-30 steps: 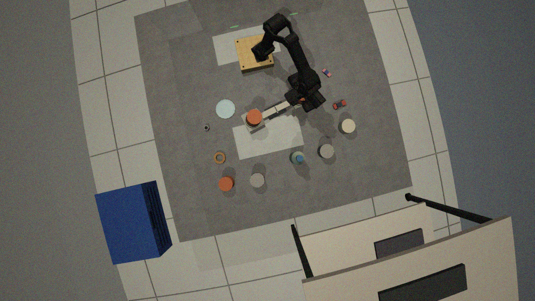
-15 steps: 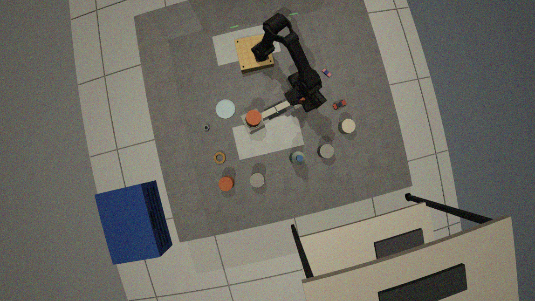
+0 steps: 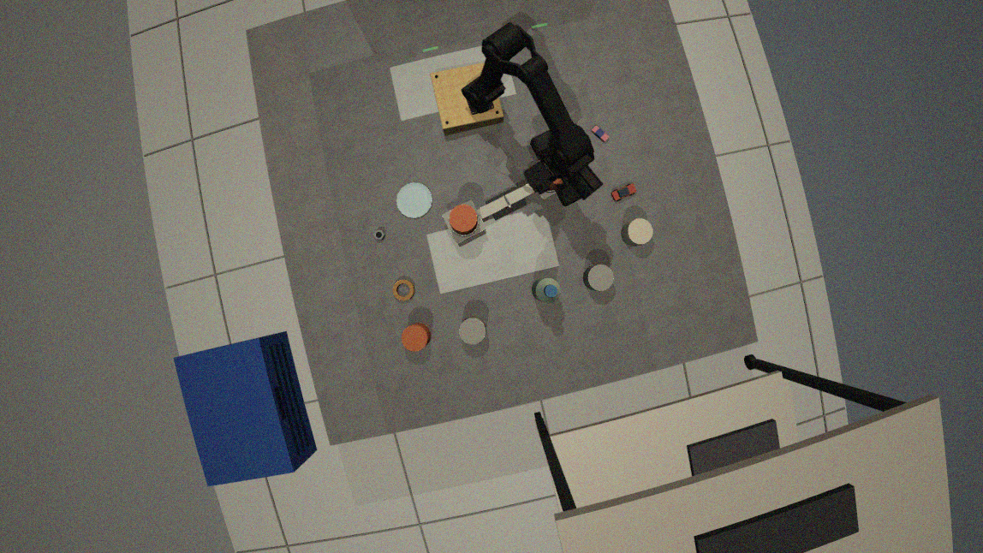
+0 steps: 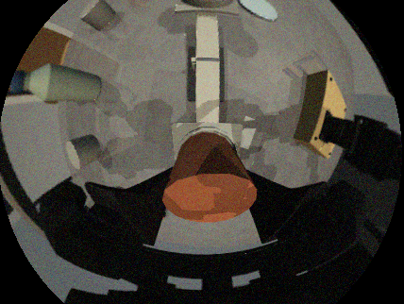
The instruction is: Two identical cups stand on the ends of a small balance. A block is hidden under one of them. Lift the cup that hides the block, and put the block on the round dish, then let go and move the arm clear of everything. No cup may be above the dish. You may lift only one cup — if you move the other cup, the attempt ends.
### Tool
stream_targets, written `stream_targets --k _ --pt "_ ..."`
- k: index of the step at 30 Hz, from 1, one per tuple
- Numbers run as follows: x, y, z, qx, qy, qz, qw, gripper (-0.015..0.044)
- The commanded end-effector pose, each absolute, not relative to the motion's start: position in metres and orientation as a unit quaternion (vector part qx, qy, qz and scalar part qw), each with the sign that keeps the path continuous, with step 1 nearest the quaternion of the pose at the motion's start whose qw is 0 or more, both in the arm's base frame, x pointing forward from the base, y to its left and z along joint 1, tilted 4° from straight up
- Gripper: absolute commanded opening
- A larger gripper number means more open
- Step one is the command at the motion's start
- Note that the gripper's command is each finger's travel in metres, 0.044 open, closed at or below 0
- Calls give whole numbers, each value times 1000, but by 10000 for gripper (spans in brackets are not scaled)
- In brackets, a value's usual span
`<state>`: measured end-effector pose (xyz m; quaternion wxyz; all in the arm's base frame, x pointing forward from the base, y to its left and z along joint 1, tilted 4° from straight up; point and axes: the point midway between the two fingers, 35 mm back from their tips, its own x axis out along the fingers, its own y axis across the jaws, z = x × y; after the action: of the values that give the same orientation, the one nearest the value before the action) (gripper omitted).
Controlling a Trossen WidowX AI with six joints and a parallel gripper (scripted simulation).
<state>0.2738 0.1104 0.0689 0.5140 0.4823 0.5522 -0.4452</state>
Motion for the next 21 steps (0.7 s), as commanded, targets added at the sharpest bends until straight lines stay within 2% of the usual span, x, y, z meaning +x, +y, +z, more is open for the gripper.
stream_targets --k 1,21 --pt "278 111 79 487 550 -439 518 0" --pt "279 110 104 487 550 -439 518 0"
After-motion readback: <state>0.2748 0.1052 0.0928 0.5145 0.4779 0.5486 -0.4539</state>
